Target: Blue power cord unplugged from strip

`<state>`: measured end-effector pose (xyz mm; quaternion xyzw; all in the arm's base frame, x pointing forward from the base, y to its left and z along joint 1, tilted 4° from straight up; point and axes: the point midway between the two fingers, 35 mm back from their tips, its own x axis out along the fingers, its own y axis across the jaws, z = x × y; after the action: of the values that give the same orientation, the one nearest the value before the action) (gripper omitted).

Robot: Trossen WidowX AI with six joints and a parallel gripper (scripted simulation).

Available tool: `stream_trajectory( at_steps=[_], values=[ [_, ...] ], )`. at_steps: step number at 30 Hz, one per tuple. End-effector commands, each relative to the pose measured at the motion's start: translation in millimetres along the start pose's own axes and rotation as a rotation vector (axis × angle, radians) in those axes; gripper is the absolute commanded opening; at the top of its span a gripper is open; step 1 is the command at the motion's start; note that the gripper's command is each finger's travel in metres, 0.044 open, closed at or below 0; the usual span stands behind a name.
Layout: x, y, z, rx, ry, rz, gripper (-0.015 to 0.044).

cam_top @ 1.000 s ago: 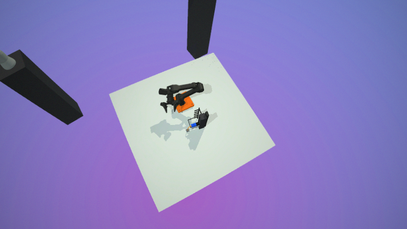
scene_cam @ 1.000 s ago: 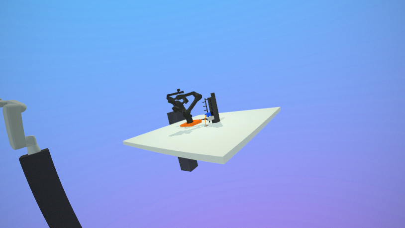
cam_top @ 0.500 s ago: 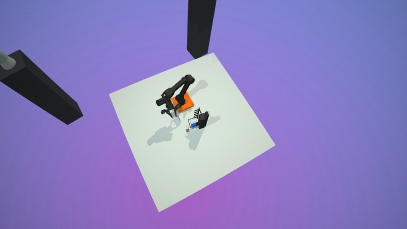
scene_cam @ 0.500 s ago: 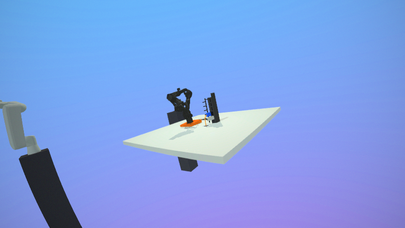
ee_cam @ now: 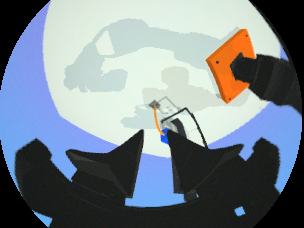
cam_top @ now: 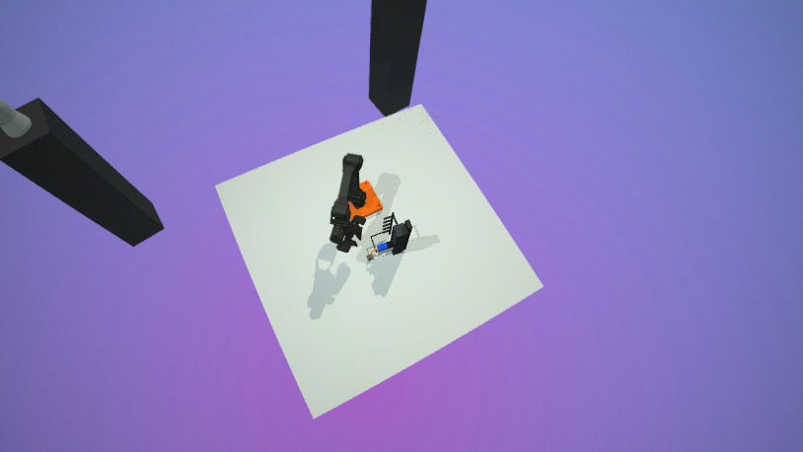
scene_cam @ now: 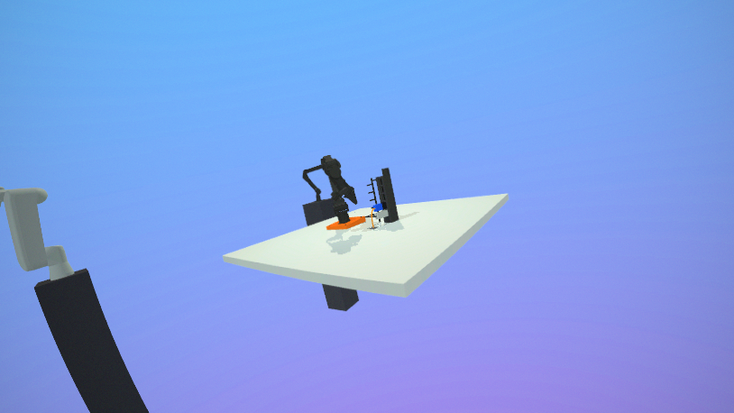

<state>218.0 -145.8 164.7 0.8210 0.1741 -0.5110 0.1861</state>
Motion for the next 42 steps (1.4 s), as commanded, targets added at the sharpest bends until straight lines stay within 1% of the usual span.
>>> stream_trajectory(
  at_steps=[1, 8, 10, 20, 42],
  values=[
    [17.8, 0.7, -17.3, -0.206, -0.111, -0.067, 0.0160],
    [53.2, -9.1, -58.0, -0.684, -0.356, -0.197, 0.0160],
    [58.3, -12.0, -64.1, -0.775, -0.402, -0.225, 0.0160],
    [59.6, -16.2, -66.7, -0.786, -0.408, -0.229, 0.0160],
    [69.5, -40.8, -89.8, -0.785, -0.404, -0.230, 0.0160]
  ],
)
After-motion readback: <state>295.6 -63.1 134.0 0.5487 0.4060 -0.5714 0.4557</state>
